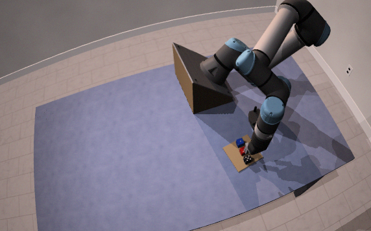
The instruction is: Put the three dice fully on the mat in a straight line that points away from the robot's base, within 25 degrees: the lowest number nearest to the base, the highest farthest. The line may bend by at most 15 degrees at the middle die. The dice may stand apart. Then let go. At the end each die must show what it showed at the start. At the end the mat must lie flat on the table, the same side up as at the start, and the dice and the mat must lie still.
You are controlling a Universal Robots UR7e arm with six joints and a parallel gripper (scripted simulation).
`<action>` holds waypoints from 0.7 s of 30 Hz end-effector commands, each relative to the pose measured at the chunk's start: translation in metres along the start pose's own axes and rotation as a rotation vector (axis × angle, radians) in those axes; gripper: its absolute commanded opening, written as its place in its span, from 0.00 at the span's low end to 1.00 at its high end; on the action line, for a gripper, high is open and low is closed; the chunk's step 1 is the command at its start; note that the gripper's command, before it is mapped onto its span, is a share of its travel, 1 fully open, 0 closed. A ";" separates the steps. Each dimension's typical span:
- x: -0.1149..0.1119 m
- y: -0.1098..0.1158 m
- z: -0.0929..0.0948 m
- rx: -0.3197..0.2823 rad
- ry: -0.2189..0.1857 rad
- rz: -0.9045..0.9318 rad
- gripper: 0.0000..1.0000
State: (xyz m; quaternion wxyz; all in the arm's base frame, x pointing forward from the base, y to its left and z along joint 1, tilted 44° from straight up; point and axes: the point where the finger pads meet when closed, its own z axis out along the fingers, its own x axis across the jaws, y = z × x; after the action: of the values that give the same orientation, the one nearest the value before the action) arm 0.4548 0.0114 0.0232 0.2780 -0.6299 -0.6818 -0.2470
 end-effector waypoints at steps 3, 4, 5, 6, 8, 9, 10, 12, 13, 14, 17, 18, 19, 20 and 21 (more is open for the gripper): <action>0.000 0.001 -0.034 -0.002 -0.002 -0.001 1.00; 0.000 0.001 -0.039 -0.002 -0.002 -0.001 1.00; 0.000 0.000 -0.044 -0.002 -0.002 -0.001 1.00; 0.000 0.000 -0.048 -0.002 -0.002 -0.001 1.00; 0.000 0.000 -0.055 -0.002 -0.002 -0.001 1.00; 0.000 0.000 -0.055 -0.002 -0.002 -0.001 1.00; 0.000 0.000 -0.055 -0.002 -0.002 -0.001 1.00; 0.000 0.000 -0.059 -0.002 -0.002 -0.001 1.00; 0.000 0.000 -0.061 -0.002 -0.002 -0.001 1.00; 0.000 0.000 -0.062 -0.002 -0.002 -0.001 1.00; 0.000 0.000 -0.063 -0.002 -0.002 -0.001 1.00; 0.000 0.000 -0.063 -0.002 -0.002 -0.001 1.00; 0.000 0.000 -0.063 -0.002 -0.002 -0.001 1.00; 0.000 0.000 -0.063 -0.002 -0.002 -0.001 1.00; 0.000 0.000 -0.063 -0.002 -0.002 -0.001 1.00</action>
State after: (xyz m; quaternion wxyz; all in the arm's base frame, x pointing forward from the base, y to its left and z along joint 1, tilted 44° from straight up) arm 0.4594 -0.0308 0.0677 0.2768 -0.6301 -0.6820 -0.2473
